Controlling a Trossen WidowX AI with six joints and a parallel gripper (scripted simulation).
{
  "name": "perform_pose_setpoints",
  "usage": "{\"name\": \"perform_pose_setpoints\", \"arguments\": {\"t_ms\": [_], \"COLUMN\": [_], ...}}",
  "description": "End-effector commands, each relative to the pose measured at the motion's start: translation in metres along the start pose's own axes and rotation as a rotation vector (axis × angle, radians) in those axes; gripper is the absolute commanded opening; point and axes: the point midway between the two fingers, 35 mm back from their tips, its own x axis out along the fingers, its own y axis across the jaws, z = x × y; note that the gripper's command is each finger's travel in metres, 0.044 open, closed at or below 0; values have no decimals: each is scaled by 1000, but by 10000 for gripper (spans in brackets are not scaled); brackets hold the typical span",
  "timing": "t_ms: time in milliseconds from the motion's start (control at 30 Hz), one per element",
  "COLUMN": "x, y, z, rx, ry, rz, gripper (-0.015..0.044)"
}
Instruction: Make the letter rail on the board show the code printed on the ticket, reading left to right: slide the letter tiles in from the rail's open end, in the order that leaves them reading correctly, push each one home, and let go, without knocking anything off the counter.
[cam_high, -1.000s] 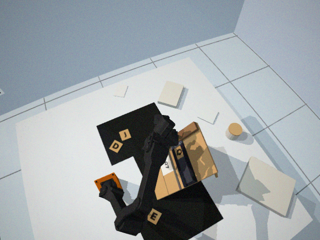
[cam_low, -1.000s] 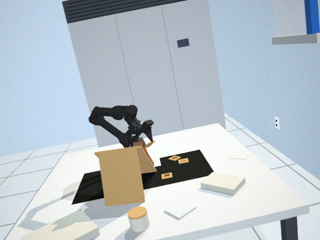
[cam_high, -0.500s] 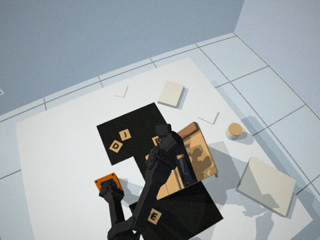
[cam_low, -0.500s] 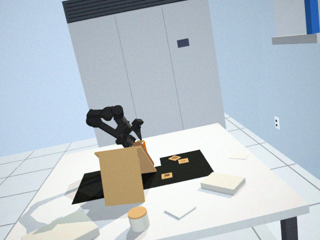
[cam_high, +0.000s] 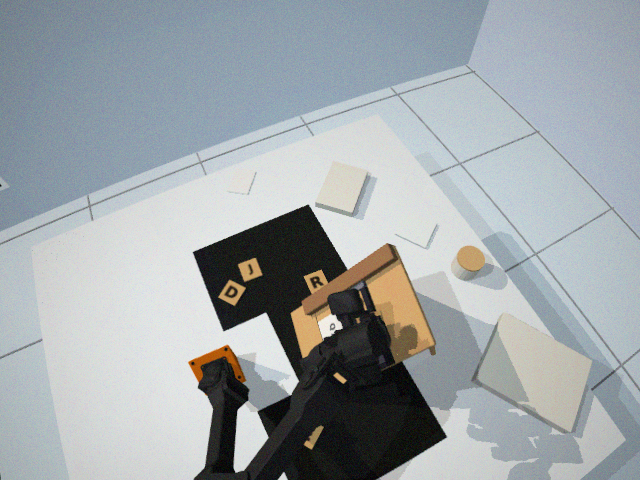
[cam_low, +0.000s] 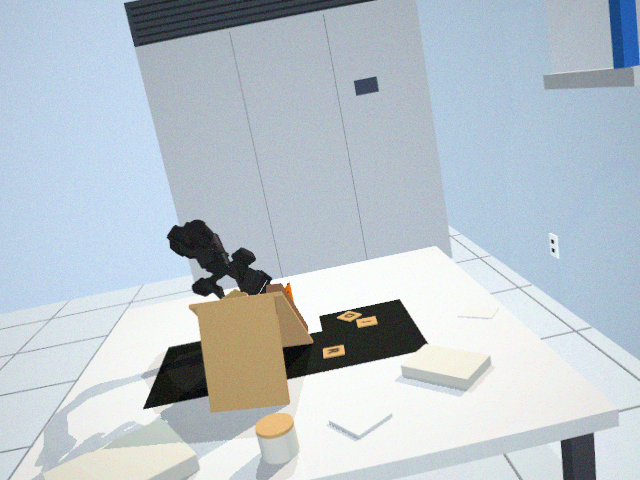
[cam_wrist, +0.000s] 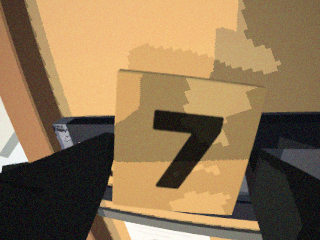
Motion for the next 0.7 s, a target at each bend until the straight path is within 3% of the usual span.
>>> {"name": "perform_pose_setpoints", "arguments": {"t_ms": [0,667], "x": [-8,-69], "y": [-24,-154], "z": [6,3], "rx": [-45,-294], "ry": [-36,-102], "rz": [-47,-369], "gripper": [0,0]}}
